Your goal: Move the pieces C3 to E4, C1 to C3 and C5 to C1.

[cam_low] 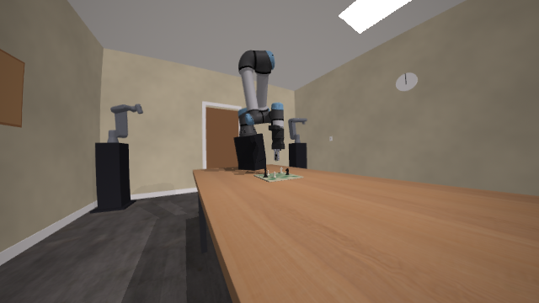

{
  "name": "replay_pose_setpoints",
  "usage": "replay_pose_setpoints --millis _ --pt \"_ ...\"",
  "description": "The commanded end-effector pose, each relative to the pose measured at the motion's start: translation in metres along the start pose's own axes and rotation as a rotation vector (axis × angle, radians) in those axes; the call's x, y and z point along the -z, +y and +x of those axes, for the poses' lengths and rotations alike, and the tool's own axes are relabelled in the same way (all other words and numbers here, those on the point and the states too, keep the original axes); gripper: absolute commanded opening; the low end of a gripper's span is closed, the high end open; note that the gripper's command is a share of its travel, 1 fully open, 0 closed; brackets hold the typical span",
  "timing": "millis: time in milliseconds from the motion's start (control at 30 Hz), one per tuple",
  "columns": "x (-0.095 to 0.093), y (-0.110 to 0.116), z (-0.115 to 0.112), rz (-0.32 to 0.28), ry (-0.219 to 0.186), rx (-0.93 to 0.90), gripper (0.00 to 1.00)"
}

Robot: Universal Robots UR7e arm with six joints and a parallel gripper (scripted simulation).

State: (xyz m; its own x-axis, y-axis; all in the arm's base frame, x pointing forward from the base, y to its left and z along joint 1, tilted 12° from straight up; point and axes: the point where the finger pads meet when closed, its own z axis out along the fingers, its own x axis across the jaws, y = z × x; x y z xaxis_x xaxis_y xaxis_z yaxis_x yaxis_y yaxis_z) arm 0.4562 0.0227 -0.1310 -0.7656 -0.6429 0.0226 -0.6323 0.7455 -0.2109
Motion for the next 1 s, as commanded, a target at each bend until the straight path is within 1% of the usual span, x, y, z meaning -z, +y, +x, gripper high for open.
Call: replay_pose_setpoints --millis 0,167,567,600,667,833,867,933,967 --pt "0.010 0.000 0.000 0.000 0.000 0.000 0.00" --pt "0.013 0.000 0.000 0.000 0.000 0.000 0.00" --pt "0.013 -0.001 -0.002 0.000 0.000 0.003 0.00" --pt "0.013 -0.002 -0.006 0.000 0.000 0.009 0.00" --pt "0.012 -0.005 -0.020 0.000 0.000 0.033 0.00" --pt "0.013 -0.015 -0.072 0.000 0.000 0.114 0.00" --pt "0.014 -0.015 -0.078 0.000 0.000 0.124 0.00" --pt "0.014 -0.015 -0.078 0.000 0.000 0.124 0.00" --pt "0.014 -0.016 -0.082 0.000 0.000 0.130 0.00"
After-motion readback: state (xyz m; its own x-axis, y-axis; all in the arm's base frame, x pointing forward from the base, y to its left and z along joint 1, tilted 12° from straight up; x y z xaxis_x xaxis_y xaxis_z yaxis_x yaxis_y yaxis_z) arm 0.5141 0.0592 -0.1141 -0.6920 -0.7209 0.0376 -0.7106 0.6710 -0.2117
